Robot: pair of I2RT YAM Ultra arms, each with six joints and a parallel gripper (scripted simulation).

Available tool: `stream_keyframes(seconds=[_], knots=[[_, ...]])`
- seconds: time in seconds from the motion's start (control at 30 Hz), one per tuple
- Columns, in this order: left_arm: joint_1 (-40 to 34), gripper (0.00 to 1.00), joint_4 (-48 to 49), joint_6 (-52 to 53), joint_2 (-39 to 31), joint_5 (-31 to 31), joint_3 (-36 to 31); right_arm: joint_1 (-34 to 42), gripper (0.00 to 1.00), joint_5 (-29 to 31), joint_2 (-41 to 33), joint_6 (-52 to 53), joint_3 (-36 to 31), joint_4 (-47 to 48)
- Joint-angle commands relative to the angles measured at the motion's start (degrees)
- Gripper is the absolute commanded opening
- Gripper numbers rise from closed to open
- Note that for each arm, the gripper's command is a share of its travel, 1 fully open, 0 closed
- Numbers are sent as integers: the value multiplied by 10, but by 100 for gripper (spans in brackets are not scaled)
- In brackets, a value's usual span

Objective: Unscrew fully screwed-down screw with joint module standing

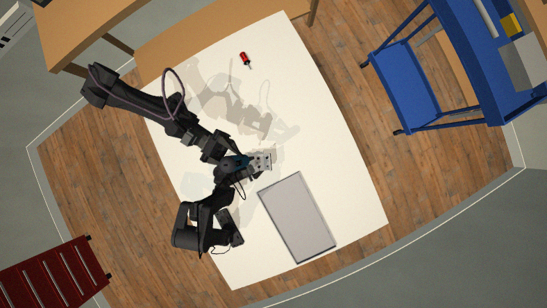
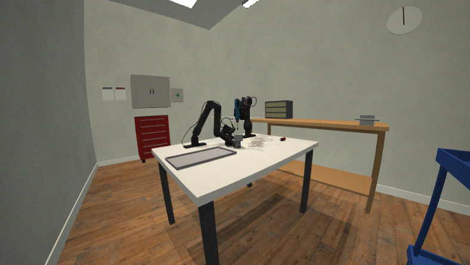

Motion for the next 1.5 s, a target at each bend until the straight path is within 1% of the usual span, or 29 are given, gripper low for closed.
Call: stream_keyframes(seconds=[0.0,0.1,0.2,0.33,0.43,0.53,0.63,0.9,1.07,1.17,1.3,1.37,1.47], knots=[[-7,42,50,3,-30,-5,12,-1,59,1,-4,0,2,8],[-7,42,48,3,-31,-5,-4,-1,59,1,-4,0,2,8],[-7,42,49,3,-35,-5,9,-1,59,1,-4,0,2,8],[-7,42,49,3,-36,-5,9,-1,59,1,-4,0,2,8],[-7,42,48,4,-33,-5,-14,-1,59,1,-4,0,2,8],[-7,42,52,3,-35,-5,-1,-1,59,1,-4,0,2,8],[-7,42,52,4,-33,-5,-19,-1,59,1,-4,0,2,8],[-7,42,56,4,-35,-4,-7,-1,59,1,-4,0,2,8],[-5,42,55,4,-33,-5,-24,-1,59,1,-4,0,2,8],[-5,42,59,4,-34,-5,-15,-1,59,1,-4,0,2,8],[-5,42,61,4,-32,-5,-29,-1,59,1,-4,0,2,8],[-5,42,63,4,-34,-5,-14,-1,59,1,-4,0,2,8],[-5,42,64,4,-34,-5,-14,-1,59,1,-4,0,2,8]])
